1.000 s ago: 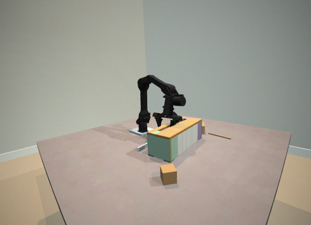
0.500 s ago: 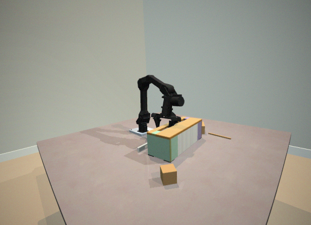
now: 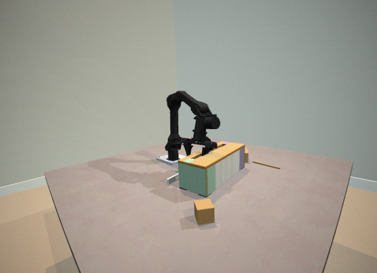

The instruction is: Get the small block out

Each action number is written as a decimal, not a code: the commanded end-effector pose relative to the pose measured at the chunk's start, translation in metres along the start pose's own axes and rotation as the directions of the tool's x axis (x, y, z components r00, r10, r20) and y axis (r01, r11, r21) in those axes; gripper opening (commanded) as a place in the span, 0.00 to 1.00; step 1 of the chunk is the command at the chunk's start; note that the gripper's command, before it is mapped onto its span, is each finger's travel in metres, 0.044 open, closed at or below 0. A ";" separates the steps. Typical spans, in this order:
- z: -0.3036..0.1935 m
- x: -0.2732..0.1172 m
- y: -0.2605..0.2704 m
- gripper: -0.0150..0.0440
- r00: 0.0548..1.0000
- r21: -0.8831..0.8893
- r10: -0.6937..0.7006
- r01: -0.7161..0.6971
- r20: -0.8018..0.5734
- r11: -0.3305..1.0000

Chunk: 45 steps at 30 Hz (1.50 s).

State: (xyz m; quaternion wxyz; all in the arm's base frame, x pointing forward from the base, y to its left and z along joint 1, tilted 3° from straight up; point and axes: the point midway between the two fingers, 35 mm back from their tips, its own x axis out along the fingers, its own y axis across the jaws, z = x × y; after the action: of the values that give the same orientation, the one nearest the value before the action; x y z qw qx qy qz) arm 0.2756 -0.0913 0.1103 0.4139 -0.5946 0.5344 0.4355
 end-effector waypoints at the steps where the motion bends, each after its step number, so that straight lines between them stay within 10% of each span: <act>1: -0.010 0.004 0.000 0.93 1.000 0.007 0.000 0.000 -0.008 1.000; 45: -0.037 0.012 0.001 0.93 1.000 0.007 0.000 0.000 -0.011 1.000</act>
State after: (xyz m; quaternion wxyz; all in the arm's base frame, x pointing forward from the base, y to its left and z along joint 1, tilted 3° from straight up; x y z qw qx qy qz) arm 0.2766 -0.1226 0.1086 0.4127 -0.5944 0.5394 0.4306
